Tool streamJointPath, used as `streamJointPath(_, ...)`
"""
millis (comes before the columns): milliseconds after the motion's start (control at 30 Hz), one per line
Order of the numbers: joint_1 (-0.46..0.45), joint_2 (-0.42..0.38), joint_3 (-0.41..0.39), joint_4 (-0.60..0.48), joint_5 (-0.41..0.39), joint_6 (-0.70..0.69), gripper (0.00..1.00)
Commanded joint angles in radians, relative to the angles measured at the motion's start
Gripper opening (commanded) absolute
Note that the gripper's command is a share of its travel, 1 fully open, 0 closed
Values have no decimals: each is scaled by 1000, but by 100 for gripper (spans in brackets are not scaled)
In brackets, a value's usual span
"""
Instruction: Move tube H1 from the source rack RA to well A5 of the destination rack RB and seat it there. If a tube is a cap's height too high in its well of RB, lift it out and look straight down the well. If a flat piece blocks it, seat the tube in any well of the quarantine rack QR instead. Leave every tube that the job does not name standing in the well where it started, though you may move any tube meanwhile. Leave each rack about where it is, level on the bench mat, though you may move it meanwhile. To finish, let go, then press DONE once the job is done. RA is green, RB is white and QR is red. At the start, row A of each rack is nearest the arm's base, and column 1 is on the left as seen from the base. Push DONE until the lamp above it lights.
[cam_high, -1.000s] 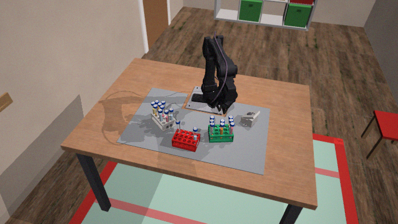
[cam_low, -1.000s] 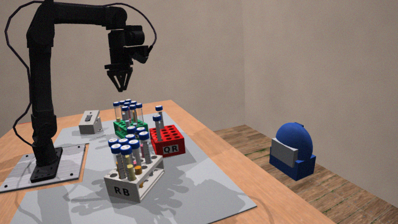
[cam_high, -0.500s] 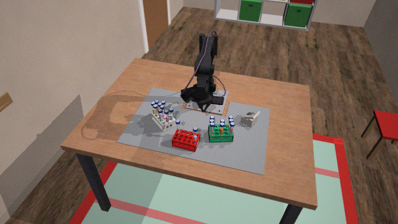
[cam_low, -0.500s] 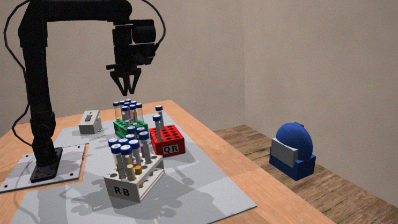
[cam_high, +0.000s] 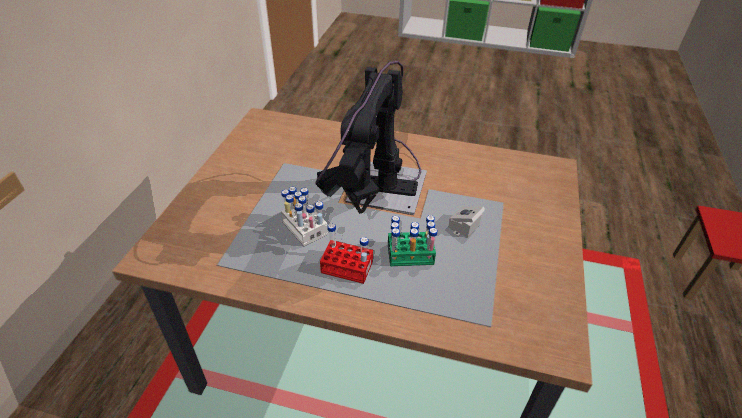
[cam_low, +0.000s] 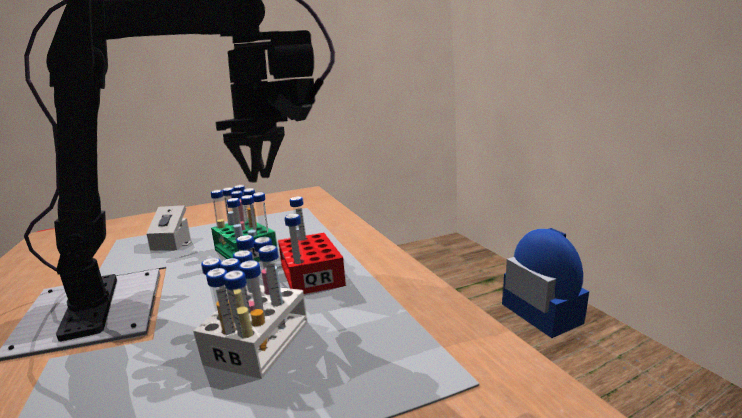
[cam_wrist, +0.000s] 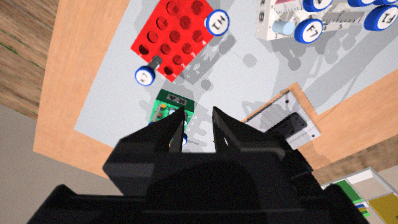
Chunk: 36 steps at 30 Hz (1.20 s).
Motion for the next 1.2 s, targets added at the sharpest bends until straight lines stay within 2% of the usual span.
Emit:
streamJointPath(0,34,39,65,-18,-8,19,30)
streamJointPath(33,34,39,65,-18,-8,19,30)
streamJointPath(300,97,194,276,-56,3,81,30)
streamJointPath(467,126,251,359,-56,3,110,30)
streamJointPath(767,99,229,335,-56,4,95,30)
streamJointPath(867,97,185,326,-56,4,88,30)
streamJointPath(1000,94,219,315,-56,4,86,30)
streamJointPath(1033,95,209,272,-56,3,86,30)
streamJointPath(1167,93,196,264,-56,4,85,30)
